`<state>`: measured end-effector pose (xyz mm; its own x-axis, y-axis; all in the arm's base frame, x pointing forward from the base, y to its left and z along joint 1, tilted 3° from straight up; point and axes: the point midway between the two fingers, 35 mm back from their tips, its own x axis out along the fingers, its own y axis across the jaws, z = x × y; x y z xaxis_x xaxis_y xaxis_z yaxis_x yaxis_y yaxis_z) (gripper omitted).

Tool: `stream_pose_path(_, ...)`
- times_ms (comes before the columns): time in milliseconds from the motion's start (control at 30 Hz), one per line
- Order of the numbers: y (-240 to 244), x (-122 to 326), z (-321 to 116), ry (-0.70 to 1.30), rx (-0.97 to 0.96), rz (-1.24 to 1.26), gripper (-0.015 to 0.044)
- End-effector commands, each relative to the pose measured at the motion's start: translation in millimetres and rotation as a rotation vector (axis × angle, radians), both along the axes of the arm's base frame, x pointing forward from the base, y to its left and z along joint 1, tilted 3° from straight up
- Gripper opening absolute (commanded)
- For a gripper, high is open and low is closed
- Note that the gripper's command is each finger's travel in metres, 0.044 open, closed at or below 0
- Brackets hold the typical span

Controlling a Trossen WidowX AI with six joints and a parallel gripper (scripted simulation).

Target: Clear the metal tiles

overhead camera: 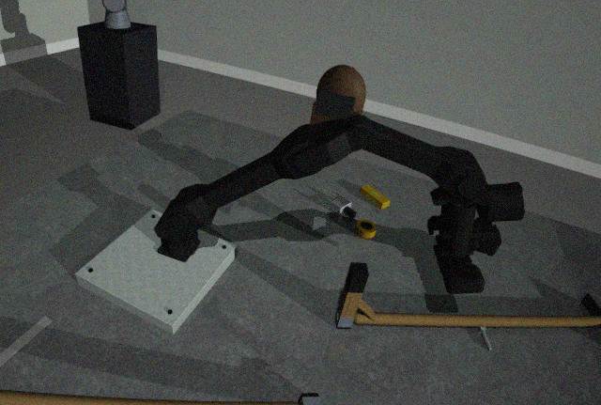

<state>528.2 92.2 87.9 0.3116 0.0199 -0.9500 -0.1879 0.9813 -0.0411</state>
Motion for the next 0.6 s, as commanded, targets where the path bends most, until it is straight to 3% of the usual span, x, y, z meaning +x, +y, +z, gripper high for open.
stream_pose_path(0, -2, -1, -17, 0.023, -0.008, -0.012, 0.0)
stream_pose_path(567, -3, 0, -50, 0.046, -0.011, -0.027, 0.0)
